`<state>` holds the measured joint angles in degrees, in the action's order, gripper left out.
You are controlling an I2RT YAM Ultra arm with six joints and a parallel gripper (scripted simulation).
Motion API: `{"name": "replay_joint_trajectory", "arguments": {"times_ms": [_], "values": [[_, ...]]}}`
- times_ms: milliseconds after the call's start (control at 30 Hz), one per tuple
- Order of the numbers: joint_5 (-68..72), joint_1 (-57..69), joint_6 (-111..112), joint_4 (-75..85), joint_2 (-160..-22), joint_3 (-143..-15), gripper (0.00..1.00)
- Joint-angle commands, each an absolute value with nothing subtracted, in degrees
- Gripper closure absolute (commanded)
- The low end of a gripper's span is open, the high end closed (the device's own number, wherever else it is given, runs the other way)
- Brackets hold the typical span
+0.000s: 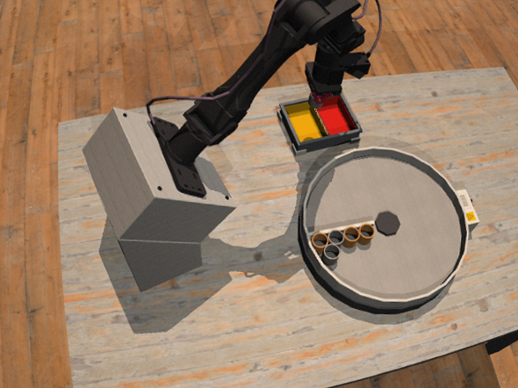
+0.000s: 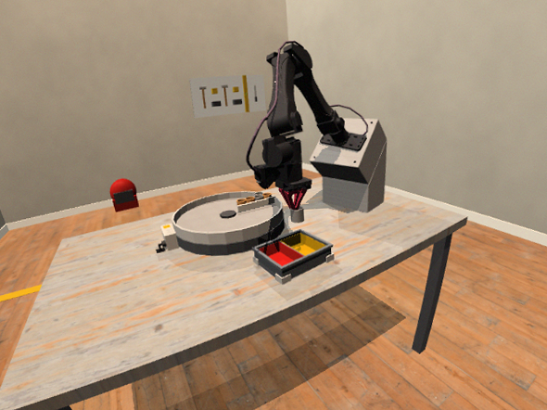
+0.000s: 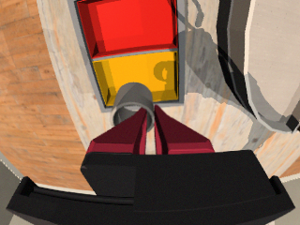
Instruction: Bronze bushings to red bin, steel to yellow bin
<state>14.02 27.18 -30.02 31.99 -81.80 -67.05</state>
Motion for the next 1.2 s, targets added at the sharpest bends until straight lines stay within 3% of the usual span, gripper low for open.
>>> {"name": "replay_joint_trajectory", "arguments": {"times_ms": [0, 1167], "values": [[14.8, 28.1, -30.3, 31.8, -81.1, -68.6, 1.0], [15.4, 29.0, -31.0, 32.2, -81.6, -69.7, 1.0]]}}
